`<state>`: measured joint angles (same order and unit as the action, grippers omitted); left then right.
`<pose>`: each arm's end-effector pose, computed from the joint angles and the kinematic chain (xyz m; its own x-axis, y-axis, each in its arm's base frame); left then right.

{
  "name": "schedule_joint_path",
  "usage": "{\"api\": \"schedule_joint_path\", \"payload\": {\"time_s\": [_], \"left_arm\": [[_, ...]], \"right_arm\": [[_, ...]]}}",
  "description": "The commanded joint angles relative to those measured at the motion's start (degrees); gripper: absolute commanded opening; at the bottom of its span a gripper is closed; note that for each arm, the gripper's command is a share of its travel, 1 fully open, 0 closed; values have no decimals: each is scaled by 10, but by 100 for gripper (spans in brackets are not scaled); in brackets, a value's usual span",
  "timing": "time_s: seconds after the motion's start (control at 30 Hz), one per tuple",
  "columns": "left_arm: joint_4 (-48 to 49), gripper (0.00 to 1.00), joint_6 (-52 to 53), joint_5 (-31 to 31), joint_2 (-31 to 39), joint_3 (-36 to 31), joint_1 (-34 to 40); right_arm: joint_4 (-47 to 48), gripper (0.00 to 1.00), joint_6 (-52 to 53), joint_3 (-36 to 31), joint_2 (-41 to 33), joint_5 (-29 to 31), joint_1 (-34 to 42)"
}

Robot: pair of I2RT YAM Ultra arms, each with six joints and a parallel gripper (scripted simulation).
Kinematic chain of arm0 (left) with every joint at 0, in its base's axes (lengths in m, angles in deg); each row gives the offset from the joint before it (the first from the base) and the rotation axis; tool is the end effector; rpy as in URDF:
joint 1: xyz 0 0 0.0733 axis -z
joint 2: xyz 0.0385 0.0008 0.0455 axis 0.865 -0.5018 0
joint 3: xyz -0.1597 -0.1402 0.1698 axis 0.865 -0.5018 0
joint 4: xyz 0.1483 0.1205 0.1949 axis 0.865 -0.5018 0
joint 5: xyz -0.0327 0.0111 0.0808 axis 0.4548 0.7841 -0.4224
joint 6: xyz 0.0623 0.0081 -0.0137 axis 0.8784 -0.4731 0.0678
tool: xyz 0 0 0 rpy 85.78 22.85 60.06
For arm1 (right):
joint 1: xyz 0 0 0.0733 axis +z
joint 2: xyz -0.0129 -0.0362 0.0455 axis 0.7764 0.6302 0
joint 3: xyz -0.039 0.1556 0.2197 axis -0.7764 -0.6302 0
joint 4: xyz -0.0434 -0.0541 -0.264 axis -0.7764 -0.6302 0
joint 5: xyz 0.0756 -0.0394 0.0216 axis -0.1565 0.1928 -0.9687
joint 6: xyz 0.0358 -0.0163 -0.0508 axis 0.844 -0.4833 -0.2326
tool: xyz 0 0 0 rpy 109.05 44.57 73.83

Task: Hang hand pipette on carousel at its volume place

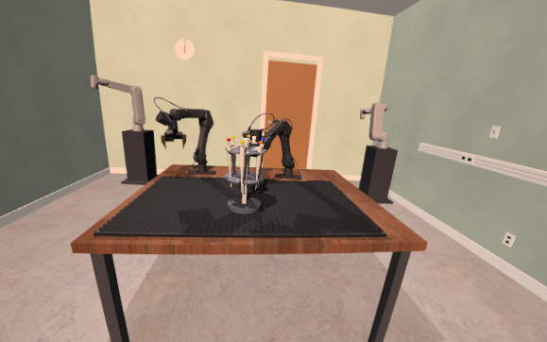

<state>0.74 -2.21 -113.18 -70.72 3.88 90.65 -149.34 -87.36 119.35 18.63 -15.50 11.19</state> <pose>0.4229 -0.2239 0.2750 -0.0163 0.0085 -0.9998 0.0576 0.9983 0.0076 0.2188 -0.1424 0.3382 -0.6865 -0.2192 -0.6934 -0.3088 0.9511 0.0052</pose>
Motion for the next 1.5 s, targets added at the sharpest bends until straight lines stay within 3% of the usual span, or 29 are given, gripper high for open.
{"api": "schedule_joint_path", "payload": {"time_s": [0.0,1.47], "left_arm": [[-7,12,2,-60,0,28,15],[3,12,2,-64,16,29,6]], "right_arm": [[6,100,-4,9,3,-11,-5],[6,100,-4,9,3,-11,-5]]}}
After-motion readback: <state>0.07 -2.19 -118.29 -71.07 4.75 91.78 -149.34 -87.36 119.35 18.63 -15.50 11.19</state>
